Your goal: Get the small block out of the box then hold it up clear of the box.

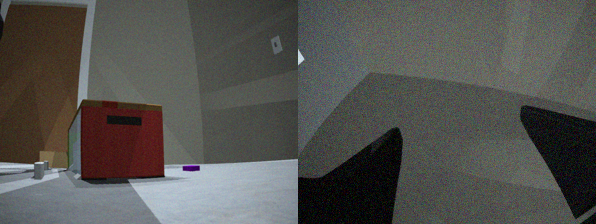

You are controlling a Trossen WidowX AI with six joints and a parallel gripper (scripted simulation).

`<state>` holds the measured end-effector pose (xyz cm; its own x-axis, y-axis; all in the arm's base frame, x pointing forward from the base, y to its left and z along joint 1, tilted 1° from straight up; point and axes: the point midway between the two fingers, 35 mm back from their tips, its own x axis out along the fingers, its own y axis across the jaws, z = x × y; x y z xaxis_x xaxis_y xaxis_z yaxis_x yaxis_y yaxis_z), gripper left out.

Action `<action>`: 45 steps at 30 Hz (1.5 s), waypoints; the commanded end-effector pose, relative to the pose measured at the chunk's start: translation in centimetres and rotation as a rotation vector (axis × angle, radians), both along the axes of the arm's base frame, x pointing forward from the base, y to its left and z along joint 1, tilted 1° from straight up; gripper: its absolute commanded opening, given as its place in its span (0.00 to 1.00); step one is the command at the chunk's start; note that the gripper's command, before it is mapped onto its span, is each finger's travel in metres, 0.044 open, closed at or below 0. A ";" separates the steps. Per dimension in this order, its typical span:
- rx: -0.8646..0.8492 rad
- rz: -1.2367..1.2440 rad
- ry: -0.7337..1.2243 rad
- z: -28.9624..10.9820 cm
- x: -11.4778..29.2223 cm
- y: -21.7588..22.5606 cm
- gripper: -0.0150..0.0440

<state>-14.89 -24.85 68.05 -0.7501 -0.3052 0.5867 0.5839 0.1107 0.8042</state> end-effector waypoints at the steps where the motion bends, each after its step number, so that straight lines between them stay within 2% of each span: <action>1: 0.127 0.122 0.019 -1.7 2.2 -4.4 0.93; 12: 0.535 0.527 0.093 -9.7 12.9 -14.7 0.93; 18: 0.738 0.742 0.156 -14.8 19.9 -17.3 0.93; 24: 0.946 0.939 0.199 -20.4 26.3 -17.9 0.93; 29: 1.174 1.133 0.231 -26.5 32.4 -16.6 0.93; 34: 1.416 1.308 0.257 -32.4 37.6 -13.3 0.93; 39: 1.675 1.456 0.275 -37.9 41.5 -8.4 0.93; 45: 2.027 1.583 0.282 -43.5 44.2 -0.6 0.93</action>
